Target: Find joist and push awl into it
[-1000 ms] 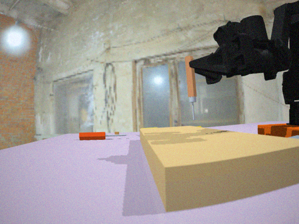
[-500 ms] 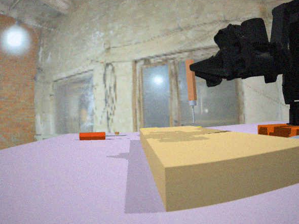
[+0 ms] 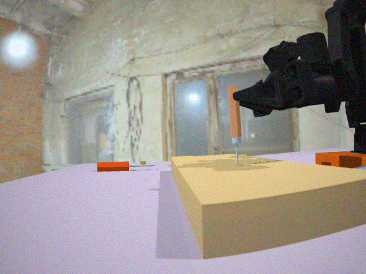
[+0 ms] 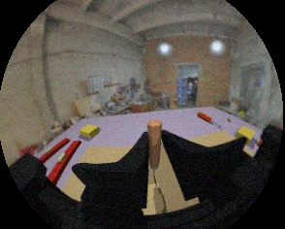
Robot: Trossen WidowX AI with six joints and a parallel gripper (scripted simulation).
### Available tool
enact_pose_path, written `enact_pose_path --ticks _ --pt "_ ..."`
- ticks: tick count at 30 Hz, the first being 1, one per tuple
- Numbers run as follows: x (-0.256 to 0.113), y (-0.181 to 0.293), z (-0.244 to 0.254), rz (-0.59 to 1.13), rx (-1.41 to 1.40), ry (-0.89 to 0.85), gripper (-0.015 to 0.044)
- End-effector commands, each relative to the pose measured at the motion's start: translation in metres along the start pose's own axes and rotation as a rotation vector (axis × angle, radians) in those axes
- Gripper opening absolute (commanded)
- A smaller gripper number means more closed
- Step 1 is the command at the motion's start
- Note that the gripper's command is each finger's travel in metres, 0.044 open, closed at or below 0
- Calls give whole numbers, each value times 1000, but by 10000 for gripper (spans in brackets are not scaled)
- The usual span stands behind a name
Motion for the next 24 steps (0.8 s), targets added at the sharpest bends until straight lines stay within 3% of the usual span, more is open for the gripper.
enact_pose_path --ticks 1,24 --pt "-1 7 1 -4 -2 4 0" --pt "-2 15 1 -4 -2 4 0"
Point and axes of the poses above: the point midway between the two fingers, 35 mm back from their tips, its own x axis out along the fingers, its own z axis across the jaws, y = z × x, the point moved 10 cm from there along -x, back along the fingers, and after that the axes turned 9 degrees about -x, right-handed, at the moved point
